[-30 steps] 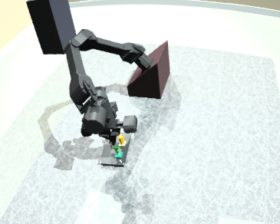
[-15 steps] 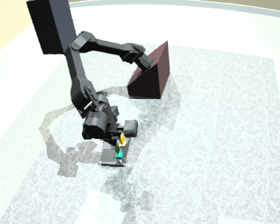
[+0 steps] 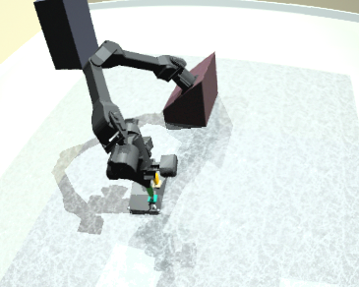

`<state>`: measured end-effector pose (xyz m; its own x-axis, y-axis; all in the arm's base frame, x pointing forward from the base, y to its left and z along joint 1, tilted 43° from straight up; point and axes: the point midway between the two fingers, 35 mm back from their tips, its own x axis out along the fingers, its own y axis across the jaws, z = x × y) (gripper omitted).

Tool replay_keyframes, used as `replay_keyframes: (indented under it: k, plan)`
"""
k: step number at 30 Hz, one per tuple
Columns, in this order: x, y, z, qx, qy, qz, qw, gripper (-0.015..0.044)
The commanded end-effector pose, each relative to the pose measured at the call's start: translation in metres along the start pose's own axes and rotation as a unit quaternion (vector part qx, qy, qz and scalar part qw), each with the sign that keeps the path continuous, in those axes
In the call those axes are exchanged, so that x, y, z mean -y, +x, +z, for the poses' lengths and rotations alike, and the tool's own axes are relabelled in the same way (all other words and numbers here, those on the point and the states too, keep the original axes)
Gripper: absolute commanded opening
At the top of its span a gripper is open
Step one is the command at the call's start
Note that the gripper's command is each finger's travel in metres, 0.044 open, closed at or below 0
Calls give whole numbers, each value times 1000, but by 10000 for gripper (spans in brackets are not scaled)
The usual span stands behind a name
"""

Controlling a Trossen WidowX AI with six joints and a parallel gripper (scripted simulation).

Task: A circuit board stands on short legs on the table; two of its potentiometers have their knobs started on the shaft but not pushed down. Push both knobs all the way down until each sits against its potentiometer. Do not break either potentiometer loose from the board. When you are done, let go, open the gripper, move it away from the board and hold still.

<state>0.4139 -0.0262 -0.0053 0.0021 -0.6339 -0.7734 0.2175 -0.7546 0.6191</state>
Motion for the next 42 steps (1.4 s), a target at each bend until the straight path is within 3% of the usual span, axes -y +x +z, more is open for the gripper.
replay_keyframes:
  k: [1,42]
  plan:
    - [0,2,1,2,4,3,1000,0]
    - [-1,8,0,4,7,4,1000,0]
